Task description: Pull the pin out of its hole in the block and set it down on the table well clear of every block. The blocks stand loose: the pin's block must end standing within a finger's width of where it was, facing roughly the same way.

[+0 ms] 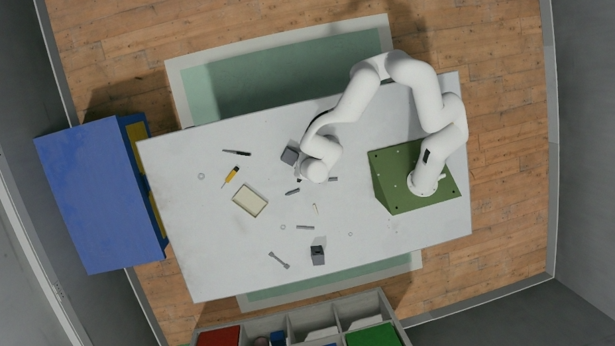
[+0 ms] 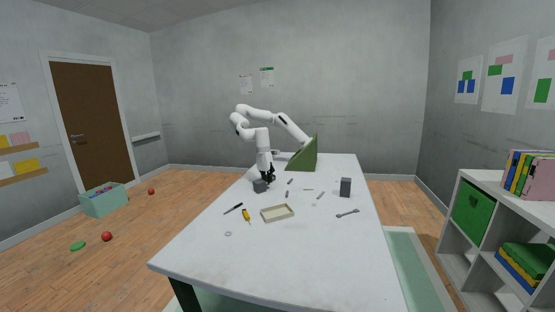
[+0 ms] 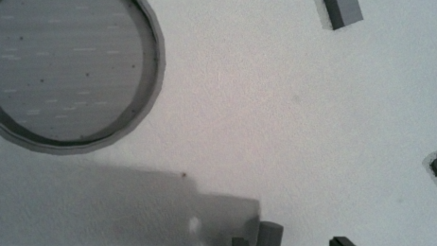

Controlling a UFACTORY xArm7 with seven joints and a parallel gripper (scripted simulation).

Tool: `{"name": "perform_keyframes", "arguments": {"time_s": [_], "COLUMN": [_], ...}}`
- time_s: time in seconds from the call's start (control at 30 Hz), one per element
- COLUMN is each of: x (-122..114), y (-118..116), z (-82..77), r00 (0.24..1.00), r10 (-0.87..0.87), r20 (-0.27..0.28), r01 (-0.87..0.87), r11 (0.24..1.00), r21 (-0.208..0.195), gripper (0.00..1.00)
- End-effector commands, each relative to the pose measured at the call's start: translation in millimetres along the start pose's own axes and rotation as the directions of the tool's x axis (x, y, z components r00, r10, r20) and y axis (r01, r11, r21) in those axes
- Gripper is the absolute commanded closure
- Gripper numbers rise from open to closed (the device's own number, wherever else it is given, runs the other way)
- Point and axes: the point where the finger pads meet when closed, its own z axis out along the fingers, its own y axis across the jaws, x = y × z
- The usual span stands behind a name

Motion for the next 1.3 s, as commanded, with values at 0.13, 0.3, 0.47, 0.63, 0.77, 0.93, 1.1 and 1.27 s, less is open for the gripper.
{"name": "perform_keyframes", "arguments": {"time_s": [0.13, 0.3, 0.47, 0.63, 0.77, 0.93, 1.1, 1.27], "x": [0.2, 0.2, 0.2, 0.5, 0.7, 0.7, 0.7, 1.3], "y": [-1.7, -1.7, -1.7, -2.1, -2.2, -2.2, -2.4, -3.8], "z": [3.3, 3.4, 3.5, 4.5, 4.9, 4.9, 5.9, 12.7], "r00": [0.999, 0.999, 0.999, 0.998, 0.996, 0.996, 0.996, 0.992], "r10": [0.033, 0.033, 0.038, 0.069, 0.083, 0.084, 0.089, 0.122], "r20": [-0.003, -0.003, -0.004, -0.009, -0.012, -0.012, -0.013, -0.018], "r01": [-0.033, -0.033, -0.037, -0.069, -0.083, -0.083, -0.088, -0.12], "r11": [0.999, 0.999, 0.999, 0.996, 0.995, 0.995, 0.994, 0.988], "r21": [0.024, 0.024, 0.027, 0.051, 0.062, 0.063, 0.067, 0.094], "gripper": [0.57, 0.57, 0.57, 0.57, 0.57, 0.57, 0.57, 0.57]}}
